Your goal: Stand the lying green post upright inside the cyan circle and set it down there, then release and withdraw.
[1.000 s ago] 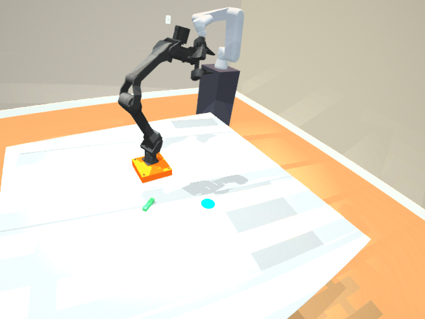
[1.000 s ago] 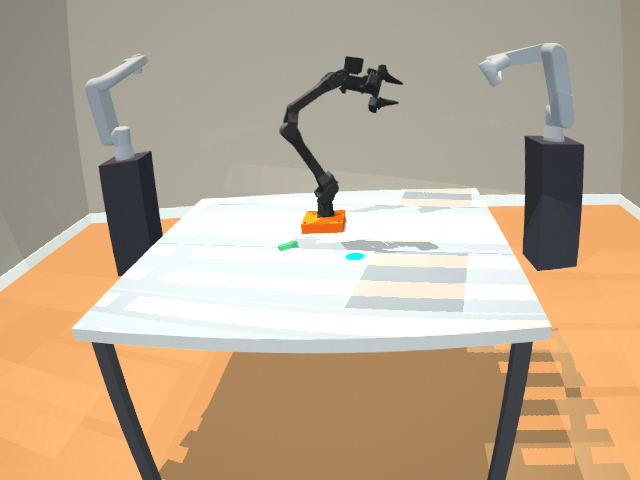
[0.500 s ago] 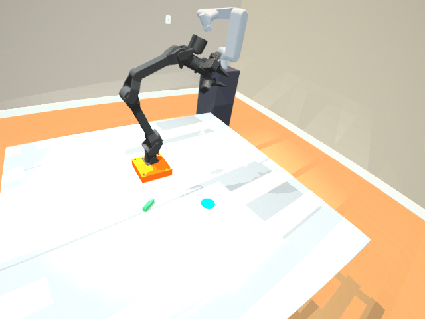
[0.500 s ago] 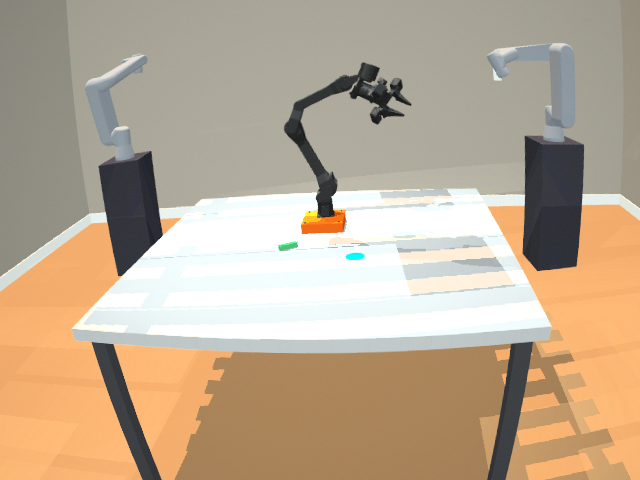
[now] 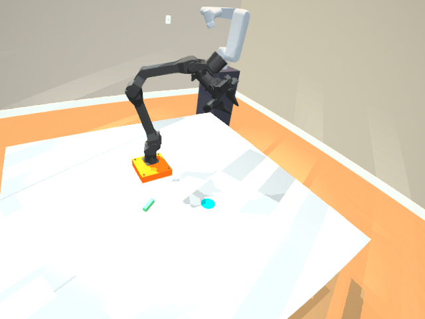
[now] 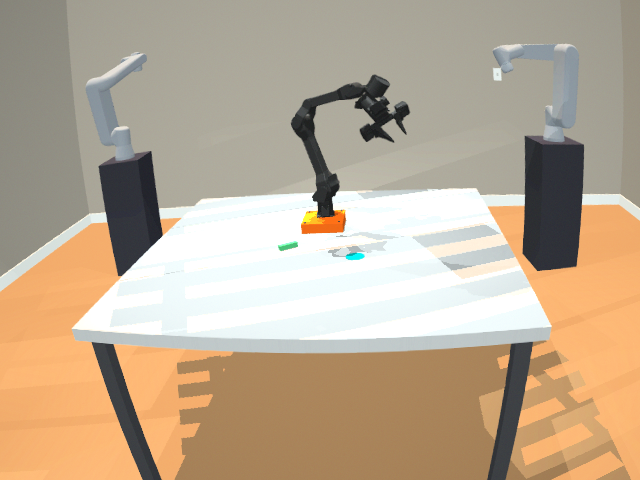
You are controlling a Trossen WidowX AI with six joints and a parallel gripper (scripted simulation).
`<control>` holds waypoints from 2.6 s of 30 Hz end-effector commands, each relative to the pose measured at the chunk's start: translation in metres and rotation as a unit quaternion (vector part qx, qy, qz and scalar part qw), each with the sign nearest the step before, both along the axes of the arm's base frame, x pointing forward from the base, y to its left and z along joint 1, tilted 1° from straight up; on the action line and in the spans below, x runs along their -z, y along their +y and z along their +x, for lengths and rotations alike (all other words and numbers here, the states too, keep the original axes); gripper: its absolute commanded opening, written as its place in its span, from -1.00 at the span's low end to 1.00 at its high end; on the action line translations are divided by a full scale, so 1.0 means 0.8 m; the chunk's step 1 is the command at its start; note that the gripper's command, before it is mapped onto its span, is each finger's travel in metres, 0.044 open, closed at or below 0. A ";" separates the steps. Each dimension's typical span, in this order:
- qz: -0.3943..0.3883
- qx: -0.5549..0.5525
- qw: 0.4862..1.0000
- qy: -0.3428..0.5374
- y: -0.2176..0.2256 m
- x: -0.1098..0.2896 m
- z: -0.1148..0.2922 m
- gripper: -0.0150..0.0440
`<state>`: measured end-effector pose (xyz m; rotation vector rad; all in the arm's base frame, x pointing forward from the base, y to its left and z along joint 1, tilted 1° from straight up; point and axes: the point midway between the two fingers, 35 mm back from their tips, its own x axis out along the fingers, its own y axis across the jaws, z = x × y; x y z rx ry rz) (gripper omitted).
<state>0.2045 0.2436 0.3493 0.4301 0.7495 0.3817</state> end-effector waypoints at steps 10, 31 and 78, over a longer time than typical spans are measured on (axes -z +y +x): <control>-0.094 0.122 0.985 0.072 -0.097 0.074 0.095 0.30; -0.140 0.312 0.901 0.268 -0.325 0.187 0.134 0.30; -0.046 0.436 0.783 0.441 -0.493 0.415 0.048 -0.42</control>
